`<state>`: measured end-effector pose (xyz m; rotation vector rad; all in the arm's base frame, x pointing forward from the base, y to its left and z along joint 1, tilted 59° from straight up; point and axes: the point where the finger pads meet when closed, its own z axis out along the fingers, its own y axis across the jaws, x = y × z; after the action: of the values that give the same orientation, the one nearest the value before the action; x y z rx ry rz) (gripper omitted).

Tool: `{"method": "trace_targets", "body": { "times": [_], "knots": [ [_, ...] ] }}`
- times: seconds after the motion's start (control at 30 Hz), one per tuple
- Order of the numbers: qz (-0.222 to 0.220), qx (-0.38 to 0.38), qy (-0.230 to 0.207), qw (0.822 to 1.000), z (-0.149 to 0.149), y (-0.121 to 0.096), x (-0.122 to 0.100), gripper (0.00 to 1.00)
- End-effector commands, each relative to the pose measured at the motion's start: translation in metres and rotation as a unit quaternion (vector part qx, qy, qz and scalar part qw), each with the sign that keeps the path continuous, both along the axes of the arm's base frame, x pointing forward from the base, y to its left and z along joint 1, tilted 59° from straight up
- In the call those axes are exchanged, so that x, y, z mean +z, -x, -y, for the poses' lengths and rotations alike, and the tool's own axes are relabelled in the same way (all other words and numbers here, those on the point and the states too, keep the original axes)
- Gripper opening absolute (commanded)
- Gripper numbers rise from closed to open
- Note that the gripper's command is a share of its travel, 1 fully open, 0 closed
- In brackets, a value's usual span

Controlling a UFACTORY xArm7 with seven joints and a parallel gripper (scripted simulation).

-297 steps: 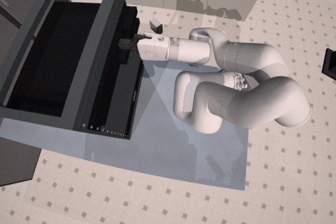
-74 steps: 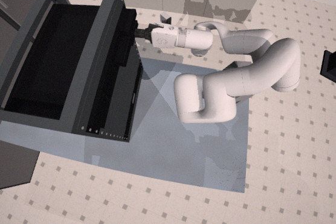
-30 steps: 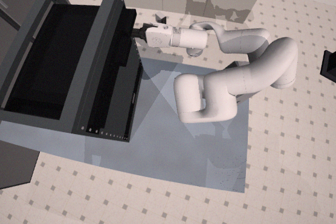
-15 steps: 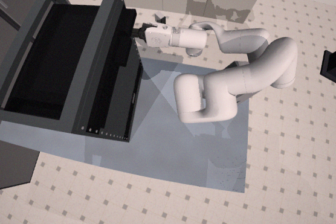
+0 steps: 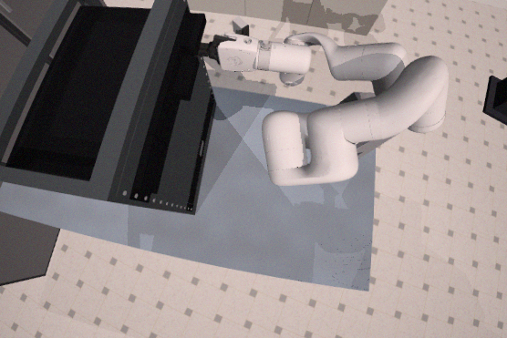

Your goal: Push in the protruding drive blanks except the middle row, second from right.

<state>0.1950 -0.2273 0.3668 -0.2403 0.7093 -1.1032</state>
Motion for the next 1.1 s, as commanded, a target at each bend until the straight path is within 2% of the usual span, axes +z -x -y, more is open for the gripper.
{"method": "trace_targets", "body": {
  "times": [0.0, 1.07],
  "knots": [
    [0.000, -0.001, 0.001, 1.000, 0.0006, -0.0005, 0.0010, 0.00],
    [0.000, -0.001, 0.001, 1.000, 0.0015, -0.0037, 0.0048, 0.00]
  ]
}}
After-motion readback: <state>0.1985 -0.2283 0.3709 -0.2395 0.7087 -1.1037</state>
